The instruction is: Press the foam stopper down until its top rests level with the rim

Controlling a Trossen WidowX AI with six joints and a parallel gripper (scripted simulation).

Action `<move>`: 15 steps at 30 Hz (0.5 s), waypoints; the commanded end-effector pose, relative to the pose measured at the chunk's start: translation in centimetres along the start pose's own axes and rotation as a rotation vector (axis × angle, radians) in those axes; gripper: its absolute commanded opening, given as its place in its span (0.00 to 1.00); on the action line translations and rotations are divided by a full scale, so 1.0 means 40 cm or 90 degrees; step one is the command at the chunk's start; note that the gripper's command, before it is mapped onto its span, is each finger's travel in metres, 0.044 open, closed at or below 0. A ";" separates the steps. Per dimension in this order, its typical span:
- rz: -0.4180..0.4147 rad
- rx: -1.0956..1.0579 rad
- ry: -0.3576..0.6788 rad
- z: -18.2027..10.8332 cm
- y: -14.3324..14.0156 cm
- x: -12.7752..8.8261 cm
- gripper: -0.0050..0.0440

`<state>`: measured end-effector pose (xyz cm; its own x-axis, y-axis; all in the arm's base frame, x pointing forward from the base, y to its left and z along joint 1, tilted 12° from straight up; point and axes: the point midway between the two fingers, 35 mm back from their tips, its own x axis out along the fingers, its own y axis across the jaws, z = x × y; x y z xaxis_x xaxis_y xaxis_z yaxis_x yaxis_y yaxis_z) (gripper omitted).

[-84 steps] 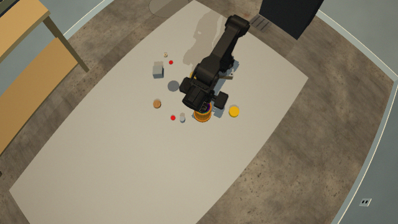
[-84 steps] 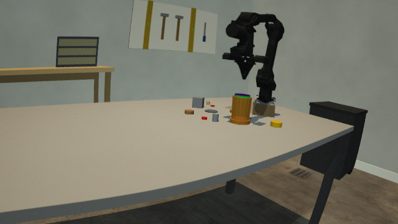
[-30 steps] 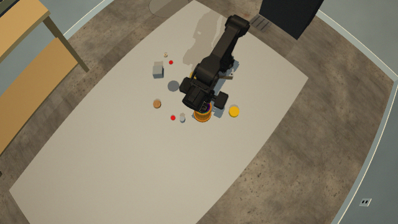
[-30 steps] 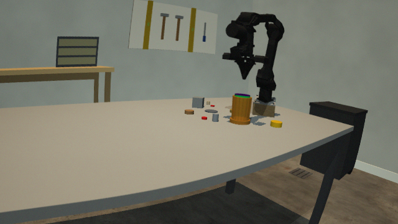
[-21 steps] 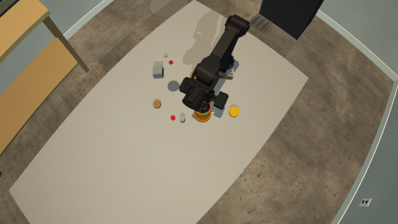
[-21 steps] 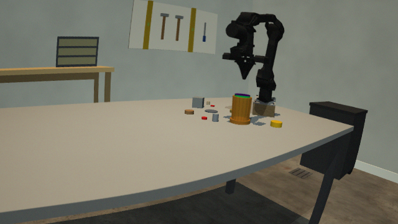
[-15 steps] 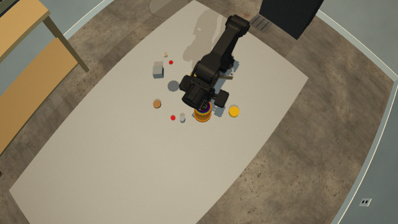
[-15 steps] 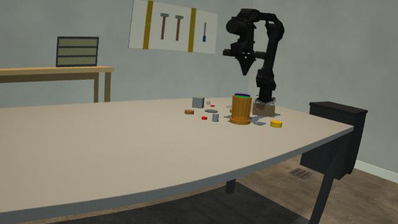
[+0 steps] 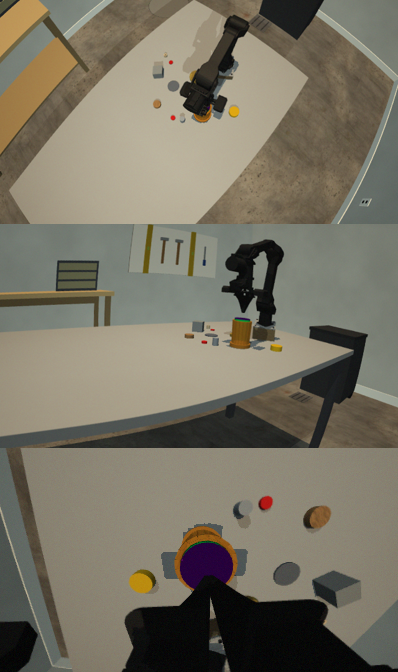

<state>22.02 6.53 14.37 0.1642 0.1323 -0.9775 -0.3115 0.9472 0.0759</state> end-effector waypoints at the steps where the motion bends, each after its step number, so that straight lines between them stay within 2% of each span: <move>1: -0.001 0.000 -0.011 0.007 0.001 0.009 0.10; 15: -0.001 0.000 -0.011 0.008 0.001 0.046 0.10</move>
<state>22.50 6.87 12.72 0.1726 0.1360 -0.9756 -0.3136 0.9465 0.0764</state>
